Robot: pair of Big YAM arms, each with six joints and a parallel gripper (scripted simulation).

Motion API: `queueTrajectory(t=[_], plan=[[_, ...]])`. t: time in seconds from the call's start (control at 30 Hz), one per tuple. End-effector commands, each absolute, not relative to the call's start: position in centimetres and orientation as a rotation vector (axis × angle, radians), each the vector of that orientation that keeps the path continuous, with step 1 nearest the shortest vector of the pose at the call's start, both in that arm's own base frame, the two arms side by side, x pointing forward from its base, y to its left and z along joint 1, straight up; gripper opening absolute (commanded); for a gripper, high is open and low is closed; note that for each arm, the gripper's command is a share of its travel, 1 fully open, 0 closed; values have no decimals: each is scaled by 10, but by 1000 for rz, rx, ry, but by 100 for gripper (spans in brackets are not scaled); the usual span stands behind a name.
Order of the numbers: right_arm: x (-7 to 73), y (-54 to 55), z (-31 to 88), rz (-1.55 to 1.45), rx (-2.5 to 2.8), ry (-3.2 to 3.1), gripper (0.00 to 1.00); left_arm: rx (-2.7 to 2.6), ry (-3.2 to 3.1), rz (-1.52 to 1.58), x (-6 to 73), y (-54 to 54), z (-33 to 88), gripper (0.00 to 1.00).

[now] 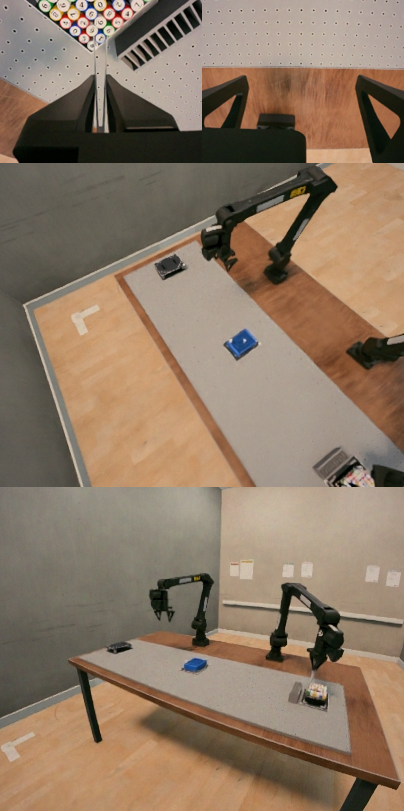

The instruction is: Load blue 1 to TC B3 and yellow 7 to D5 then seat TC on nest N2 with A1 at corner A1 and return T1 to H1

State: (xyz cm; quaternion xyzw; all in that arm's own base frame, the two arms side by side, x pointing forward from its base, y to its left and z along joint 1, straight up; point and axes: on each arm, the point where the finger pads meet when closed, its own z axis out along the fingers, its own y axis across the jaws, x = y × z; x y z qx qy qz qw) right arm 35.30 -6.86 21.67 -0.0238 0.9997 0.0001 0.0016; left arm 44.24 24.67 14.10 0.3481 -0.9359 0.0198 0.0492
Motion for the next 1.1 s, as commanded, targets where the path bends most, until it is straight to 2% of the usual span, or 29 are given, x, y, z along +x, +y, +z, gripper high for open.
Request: queueTrajectory(t=[0.0, 1.07], plan=[[361, -70, 229, -11, -54, 3106, 100, 1057, -2807, 69, 431, 250, 130, 11], [361, -70, 229, -11, -54, 3106, 100, 1065, -2832, 63, 433, 251, 141, 9]])
